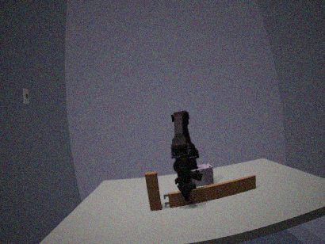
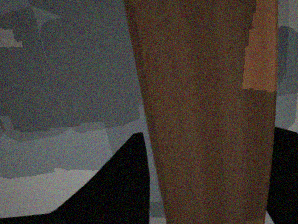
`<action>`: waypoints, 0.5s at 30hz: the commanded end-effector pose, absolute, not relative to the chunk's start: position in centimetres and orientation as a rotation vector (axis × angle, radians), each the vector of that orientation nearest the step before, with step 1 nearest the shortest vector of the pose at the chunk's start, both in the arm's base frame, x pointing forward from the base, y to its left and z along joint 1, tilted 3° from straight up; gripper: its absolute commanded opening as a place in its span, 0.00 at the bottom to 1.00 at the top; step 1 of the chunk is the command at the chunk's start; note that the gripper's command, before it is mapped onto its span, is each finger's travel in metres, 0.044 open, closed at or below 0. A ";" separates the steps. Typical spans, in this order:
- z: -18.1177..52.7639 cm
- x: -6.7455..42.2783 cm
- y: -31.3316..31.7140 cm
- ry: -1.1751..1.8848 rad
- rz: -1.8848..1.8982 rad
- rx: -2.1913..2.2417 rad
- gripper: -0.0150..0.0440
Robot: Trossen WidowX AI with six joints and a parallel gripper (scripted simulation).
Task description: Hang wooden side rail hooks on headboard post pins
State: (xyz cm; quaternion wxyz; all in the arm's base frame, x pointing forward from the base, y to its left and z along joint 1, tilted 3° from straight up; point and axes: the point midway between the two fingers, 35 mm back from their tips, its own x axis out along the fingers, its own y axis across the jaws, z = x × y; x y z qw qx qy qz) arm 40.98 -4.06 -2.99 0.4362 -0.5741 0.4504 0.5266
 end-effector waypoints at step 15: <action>-3.2 41.0 -4.0 1.118 1.317 -1.424 0.25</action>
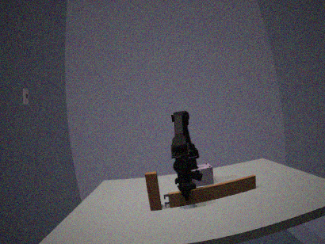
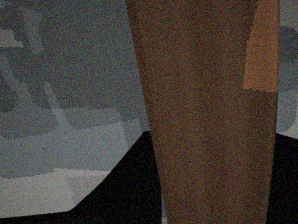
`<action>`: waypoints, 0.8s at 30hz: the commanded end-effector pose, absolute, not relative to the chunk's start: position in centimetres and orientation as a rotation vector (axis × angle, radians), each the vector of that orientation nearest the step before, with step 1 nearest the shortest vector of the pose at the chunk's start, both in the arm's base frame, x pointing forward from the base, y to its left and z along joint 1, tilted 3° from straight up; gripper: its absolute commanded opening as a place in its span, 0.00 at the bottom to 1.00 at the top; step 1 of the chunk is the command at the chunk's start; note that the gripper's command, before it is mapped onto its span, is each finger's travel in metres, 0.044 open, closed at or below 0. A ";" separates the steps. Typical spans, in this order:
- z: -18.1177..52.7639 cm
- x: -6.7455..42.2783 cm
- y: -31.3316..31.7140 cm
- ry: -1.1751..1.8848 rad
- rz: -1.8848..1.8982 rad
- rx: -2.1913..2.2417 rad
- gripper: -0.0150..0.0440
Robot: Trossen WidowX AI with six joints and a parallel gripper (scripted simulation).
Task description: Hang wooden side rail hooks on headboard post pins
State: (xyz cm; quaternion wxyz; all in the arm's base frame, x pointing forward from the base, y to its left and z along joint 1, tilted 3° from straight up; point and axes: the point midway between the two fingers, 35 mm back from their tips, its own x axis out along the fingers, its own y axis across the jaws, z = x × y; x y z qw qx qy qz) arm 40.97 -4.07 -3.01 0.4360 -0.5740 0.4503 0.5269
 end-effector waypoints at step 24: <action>-2.8 42.2 -3.8 1.176 1.228 -1.336 0.25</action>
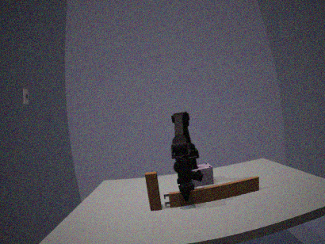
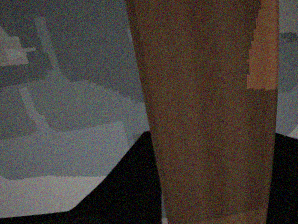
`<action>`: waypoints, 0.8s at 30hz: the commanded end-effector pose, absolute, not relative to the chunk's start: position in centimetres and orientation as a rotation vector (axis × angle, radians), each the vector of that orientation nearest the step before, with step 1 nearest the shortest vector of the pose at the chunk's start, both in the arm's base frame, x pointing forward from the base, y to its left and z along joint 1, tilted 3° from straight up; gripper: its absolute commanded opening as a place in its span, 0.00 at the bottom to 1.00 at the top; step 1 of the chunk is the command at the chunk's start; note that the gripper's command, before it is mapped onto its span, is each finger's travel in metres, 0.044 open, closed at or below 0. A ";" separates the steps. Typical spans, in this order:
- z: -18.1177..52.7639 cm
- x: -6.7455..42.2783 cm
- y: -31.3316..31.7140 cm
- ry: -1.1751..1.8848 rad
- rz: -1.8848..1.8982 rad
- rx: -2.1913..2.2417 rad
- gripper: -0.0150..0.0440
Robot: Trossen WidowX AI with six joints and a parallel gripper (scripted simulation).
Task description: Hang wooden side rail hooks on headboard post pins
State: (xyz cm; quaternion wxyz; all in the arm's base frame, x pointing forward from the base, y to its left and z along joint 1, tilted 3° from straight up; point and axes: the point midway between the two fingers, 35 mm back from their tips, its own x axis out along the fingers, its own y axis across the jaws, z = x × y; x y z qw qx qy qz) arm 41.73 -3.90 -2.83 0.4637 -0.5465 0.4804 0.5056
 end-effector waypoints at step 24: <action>-2.8 42.2 -3.8 1.176 1.228 -1.336 0.25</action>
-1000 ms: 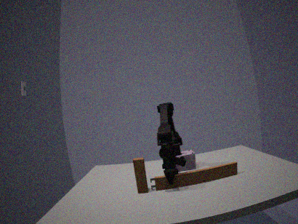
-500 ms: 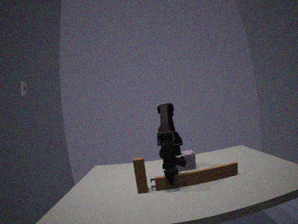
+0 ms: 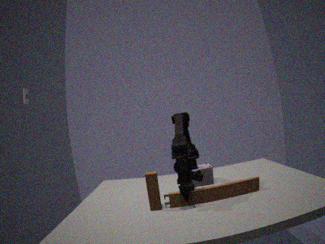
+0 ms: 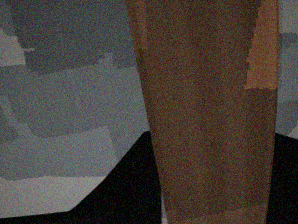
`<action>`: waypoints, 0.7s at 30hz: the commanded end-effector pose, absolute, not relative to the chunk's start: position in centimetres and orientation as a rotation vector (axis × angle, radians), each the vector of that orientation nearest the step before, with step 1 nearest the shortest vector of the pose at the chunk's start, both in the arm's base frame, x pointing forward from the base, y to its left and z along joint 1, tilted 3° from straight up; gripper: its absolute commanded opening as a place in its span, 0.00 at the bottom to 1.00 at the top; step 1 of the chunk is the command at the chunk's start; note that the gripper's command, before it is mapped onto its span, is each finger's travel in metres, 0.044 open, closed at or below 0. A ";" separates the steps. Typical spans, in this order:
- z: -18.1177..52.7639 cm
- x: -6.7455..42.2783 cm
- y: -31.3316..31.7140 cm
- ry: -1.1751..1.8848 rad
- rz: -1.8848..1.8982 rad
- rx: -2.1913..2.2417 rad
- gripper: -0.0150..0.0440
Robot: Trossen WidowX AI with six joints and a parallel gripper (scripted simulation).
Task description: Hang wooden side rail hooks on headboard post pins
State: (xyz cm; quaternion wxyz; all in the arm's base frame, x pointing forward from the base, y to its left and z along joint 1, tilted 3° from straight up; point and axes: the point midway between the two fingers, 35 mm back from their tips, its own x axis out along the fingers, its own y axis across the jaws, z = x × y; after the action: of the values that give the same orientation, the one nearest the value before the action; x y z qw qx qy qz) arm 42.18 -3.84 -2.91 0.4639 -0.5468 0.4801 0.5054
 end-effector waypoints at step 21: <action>-2.4 42.2 -3.8 1.176 1.228 -1.336 0.25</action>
State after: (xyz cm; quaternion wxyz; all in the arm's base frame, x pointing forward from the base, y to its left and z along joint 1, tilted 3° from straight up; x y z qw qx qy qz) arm 42.14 -3.84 -2.84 0.4648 -0.5470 0.4800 0.5043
